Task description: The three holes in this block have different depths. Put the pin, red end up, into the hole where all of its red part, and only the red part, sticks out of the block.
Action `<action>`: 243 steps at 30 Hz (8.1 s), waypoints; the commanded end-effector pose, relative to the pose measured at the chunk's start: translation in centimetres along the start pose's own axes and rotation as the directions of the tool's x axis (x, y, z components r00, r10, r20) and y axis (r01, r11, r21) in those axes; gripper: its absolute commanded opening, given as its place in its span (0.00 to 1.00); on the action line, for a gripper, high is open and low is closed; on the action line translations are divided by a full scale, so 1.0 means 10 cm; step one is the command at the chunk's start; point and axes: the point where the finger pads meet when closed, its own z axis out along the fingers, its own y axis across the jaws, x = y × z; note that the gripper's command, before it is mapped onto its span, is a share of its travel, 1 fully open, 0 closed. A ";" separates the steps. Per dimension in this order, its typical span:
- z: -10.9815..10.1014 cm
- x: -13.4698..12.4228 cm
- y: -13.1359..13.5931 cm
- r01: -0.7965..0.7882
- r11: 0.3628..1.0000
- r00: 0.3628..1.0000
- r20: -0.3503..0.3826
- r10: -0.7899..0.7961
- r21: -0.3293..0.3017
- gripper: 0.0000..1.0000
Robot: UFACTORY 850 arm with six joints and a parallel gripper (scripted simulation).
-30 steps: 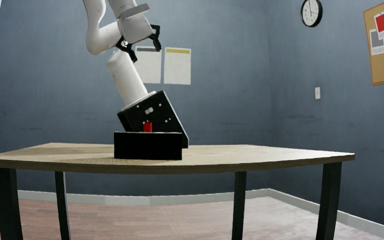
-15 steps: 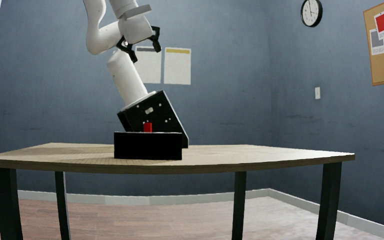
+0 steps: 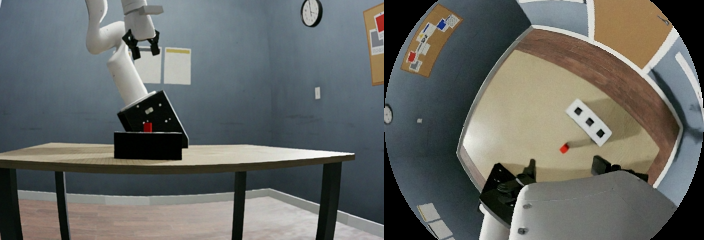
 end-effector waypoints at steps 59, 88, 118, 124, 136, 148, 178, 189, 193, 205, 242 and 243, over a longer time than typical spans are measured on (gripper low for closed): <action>-0.01 0.02 0.01 0.709 0.683 0.701 0.280 -0.656 -0.173 1.00; 0.28 -0.19 -0.26 0.709 0.683 0.701 0.280 -0.656 -0.173 1.00; 1.98 -0.33 0.33 0.717 0.675 0.694 0.284 -0.662 -0.177 1.00; 1.98 -0.33 0.33 0.717 0.675 0.694 0.284 -0.662 -0.177 1.00; 2.36 -0.36 0.46 0.717 0.676 0.693 0.284 -0.662 -0.173 1.00; 2.36 -0.36 0.46 0.717 0.676 0.693 0.284 -0.662 -0.173 1.00; 2.35 -0.36 0.45 0.717 0.676 0.693 0.284 -0.662 -0.173 0.00; 2.27 -0.36 0.42 0.717 0.676 0.693 0.284 -0.662 -0.173 0.00; 2.27 -0.36 0.42 0.717 0.676 0.693 0.284 -0.662 -0.173 0.00; 2.17 -0.35 0.40 0.717 0.676 0.693 0.284 -0.662 -0.173 0.00; 1.88 -0.33 0.30 0.717 0.676 0.693 0.284 -0.662 -0.173 0.00; 1.88 -0.33 0.30 0.717 0.676 0.693 0.284 -0.662 -0.173 0.00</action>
